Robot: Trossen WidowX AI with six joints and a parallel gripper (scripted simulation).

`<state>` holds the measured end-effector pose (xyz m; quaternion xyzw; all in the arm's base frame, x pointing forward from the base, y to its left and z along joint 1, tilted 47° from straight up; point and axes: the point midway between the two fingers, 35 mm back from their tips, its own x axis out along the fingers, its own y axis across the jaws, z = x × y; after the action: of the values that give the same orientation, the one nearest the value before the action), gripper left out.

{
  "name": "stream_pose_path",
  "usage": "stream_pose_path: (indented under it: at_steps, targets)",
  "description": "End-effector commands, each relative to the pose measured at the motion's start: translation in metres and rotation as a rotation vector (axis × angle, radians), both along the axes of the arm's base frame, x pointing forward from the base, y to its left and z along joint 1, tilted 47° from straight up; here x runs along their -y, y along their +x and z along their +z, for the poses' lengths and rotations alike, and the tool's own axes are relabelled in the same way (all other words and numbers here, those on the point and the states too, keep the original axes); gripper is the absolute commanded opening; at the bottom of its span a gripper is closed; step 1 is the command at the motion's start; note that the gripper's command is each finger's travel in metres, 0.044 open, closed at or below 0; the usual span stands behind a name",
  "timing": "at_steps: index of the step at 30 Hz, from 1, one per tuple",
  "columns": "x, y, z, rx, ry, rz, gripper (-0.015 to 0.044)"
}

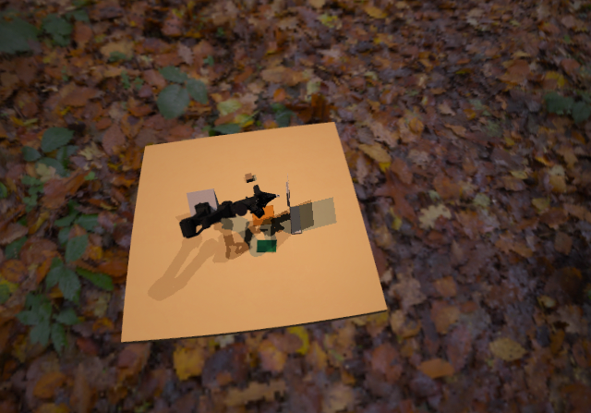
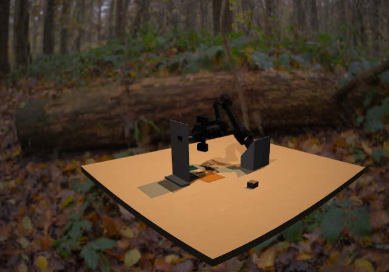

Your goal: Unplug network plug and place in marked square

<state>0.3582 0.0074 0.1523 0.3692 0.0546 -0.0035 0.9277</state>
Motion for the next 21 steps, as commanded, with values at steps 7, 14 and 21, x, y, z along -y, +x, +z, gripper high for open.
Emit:
stream_pose_path:
  at_steps: [7, 14, 21]
  targets:
    - [-0.002, -0.007, 0.000, 0.008, 0.002, -0.004, 0.0000]
    - [-0.004, -0.011, -0.001, 0.008, 0.003, -0.004, 0.0000]
    - [-0.005, -0.015, -0.002, 0.008, 0.003, -0.004, 0.0000]
